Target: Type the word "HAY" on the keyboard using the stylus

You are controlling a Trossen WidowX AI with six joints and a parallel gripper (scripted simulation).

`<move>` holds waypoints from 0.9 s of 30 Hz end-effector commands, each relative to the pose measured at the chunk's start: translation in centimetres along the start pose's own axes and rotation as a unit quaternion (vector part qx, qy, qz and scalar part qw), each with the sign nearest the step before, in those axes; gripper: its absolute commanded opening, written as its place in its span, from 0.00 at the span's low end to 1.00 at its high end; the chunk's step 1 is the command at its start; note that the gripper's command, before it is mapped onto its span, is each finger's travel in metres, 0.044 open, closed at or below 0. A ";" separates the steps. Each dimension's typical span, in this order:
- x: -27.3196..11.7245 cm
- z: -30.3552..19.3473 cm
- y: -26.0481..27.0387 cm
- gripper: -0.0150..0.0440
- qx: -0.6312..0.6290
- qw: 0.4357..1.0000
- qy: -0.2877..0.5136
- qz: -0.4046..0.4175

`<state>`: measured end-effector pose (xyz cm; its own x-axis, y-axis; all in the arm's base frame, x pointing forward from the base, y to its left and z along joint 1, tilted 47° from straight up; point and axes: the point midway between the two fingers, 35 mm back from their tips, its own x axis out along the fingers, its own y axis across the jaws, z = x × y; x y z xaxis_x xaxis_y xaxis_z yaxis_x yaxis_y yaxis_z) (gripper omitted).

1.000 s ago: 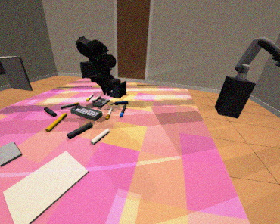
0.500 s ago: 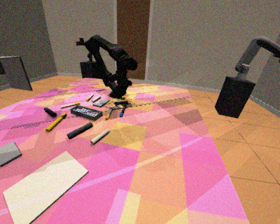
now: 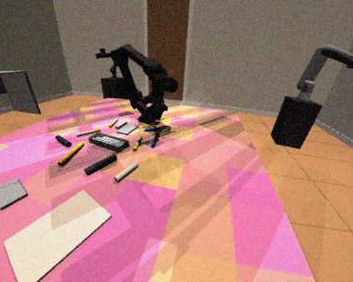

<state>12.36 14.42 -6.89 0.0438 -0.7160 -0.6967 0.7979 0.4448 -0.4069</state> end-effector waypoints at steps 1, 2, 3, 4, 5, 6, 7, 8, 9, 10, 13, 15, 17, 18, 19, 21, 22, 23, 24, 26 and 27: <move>0.4 -0.1 -0.3 0.51 0.003 1.000 -0.001 -0.006; 0.4 -0.1 -0.3 0.51 0.003 1.000 -0.001 -0.006; 0.5 -0.1 -0.3 0.51 0.003 1.000 -0.001 -0.006; 0.5 -0.1 -0.3 0.51 0.003 1.000 -0.001 -0.006; 0.6 -0.1 -0.3 0.51 0.003 1.000 -0.001 -0.006; 0.6 -0.1 -0.3 0.51 0.003 1.000 -0.001 -0.006; 0.6 -0.1 -0.3 0.51 0.003 1.000 -0.001 -0.006; 0.6 -0.1 -0.3 0.51 0.003 1.000 -0.001 -0.006; 0.7 -0.1 -0.4 0.51 0.003 1.000 -0.001 -0.006; 0.8 -0.1 -0.4 0.51 0.003 1.000 -0.001 -0.006; 0.9 -0.1 -0.4 0.51 0.003 1.000 -0.001 -0.006; 0.9 -0.1 -0.4 0.51 0.003 1.000 -0.001 -0.006; 0.9 -0.1 -0.4 0.51 0.003 1.000 -0.001 -0.006; 1.0 -0.1 -0.4 0.51 0.003 1.000 -0.001 -0.006; 1.0 -0.2 -0.4 0.51 0.003 1.000 -0.001 -0.006; 1.1 -0.3 -0.4 0.51 0.003 1.000 -0.001 -0.006; 1.2 -0.3 -0.4 0.51 0.003 1.000 -0.001 -0.006; 1.2 -0.3 -0.4 0.51 0.003 1.000 -0.001 -0.006; 1.2 -0.3 -0.4 0.51 0.003 1.000 -0.001 -0.006; 1.2 -0.3 -0.4 0.51 0.003 1.000 -0.001 -0.006; 1.3 -0.3 -0.4 0.51 0.003 1.000 -0.001 -0.006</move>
<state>12.13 13.89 -7.58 0.0424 -0.7161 -0.6968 0.8000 0.4421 -0.4057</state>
